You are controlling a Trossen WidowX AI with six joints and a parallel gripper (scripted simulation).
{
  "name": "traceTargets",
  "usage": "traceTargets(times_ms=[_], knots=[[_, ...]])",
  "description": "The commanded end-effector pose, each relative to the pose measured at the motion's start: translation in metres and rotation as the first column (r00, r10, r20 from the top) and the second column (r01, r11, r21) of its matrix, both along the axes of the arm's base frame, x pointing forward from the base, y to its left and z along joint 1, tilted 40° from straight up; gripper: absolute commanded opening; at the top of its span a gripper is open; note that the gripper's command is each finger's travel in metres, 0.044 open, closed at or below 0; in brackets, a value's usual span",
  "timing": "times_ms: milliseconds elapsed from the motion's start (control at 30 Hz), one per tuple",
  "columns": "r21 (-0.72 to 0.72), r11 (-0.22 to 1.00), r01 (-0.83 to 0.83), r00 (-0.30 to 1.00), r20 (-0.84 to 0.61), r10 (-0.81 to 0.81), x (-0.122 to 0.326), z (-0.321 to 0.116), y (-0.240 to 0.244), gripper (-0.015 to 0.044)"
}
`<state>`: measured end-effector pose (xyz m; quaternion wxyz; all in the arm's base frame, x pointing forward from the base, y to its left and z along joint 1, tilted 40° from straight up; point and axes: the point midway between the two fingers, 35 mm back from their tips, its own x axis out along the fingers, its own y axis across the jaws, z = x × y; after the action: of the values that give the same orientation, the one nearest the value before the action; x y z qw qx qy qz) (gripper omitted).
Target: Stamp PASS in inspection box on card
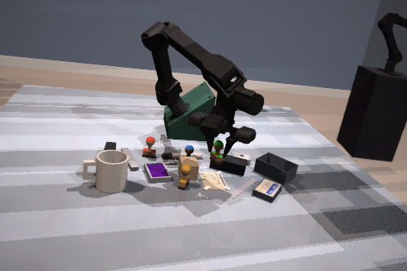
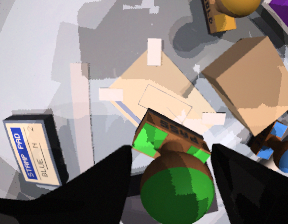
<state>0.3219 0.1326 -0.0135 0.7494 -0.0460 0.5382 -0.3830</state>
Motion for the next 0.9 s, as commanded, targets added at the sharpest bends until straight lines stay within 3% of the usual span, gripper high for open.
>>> traceTargets(times_ms=[0,867], knots=[[0.001,1.000,-0.002,1.000,-0.001,0.002,0.000,-0.003,-0.001,0.0000],[0.001,1.000,-0.004,1.000,-0.002,0.004,0.003,-0.016,-0.012,0.0000]])
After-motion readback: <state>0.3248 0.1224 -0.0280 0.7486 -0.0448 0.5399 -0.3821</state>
